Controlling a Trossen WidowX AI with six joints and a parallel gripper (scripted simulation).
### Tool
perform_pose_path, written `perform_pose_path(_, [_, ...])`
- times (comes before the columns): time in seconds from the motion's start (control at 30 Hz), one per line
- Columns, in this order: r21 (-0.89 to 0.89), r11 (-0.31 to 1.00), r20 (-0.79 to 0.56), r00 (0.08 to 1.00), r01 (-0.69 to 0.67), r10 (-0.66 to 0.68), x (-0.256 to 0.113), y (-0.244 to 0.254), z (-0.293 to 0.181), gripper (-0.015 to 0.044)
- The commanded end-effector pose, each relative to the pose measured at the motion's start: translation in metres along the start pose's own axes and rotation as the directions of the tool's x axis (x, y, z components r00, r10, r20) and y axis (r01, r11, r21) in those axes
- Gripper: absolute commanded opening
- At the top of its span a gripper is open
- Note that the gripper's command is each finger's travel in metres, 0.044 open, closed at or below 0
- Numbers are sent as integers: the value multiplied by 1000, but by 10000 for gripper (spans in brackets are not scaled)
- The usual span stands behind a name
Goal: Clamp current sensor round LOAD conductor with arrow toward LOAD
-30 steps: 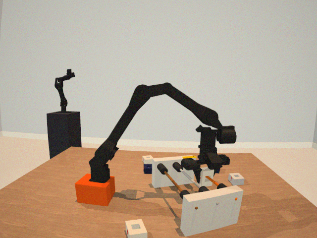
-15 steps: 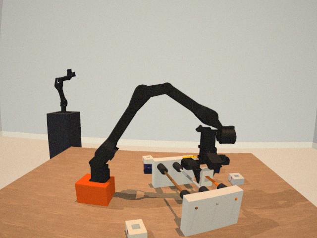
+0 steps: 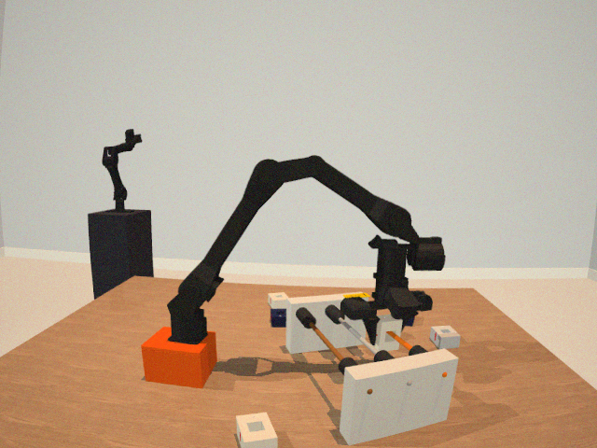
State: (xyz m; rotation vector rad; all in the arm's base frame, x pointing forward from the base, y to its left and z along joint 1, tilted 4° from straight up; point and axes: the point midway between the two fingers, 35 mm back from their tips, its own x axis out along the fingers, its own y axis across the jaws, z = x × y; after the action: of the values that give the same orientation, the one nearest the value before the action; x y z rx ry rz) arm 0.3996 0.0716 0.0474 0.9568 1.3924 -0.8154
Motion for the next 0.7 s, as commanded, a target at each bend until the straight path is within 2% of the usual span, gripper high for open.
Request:
perform_pose_path(0.0, [0,1000,0,1000,0,0,0,0,0,0])
perform_pose_path(0.2, [0,1000,0,1000,0,0,5,0,0,0])
perform_pose_path(0.53, [0,1000,1,1000,-4,4,1,1,0,256])
perform_pose_path(0.67, [0,1000,1,1000,-4,4,1,1,0,256])
